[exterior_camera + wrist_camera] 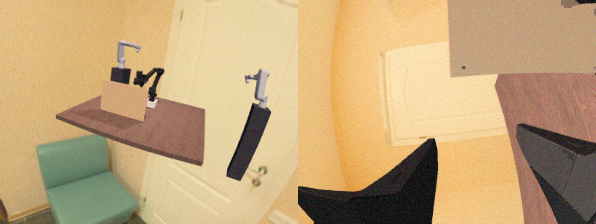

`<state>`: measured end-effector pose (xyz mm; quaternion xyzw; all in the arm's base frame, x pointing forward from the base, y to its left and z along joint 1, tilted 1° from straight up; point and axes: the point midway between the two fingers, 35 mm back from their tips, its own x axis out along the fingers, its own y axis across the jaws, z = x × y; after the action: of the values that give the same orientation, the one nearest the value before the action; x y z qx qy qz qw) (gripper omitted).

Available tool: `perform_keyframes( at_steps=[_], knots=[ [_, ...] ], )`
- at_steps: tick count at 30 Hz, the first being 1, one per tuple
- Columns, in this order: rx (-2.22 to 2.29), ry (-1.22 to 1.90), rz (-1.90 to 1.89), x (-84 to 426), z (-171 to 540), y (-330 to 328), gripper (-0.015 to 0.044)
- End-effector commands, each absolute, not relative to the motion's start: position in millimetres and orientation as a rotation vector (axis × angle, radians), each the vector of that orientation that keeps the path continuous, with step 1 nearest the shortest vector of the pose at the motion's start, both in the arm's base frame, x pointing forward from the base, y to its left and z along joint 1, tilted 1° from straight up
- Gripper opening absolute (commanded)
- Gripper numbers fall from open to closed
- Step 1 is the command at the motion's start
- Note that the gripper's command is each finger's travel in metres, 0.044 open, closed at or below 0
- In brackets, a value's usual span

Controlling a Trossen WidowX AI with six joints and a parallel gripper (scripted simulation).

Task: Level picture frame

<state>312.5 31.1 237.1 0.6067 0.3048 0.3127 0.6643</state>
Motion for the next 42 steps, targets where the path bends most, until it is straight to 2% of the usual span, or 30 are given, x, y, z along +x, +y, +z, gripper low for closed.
perform_keyframes(
  at_steps=[1,12,42],
  knots=[
    [1.365,0.536,0.58,297.2,221.6,-10.4,0.026],
    [1.267,0.104,0.161,224.3,180.7,-105.4,0.026],
    [1.265,0.098,0.154,222.9,180.1,-106.5,0.026]
  ],
)
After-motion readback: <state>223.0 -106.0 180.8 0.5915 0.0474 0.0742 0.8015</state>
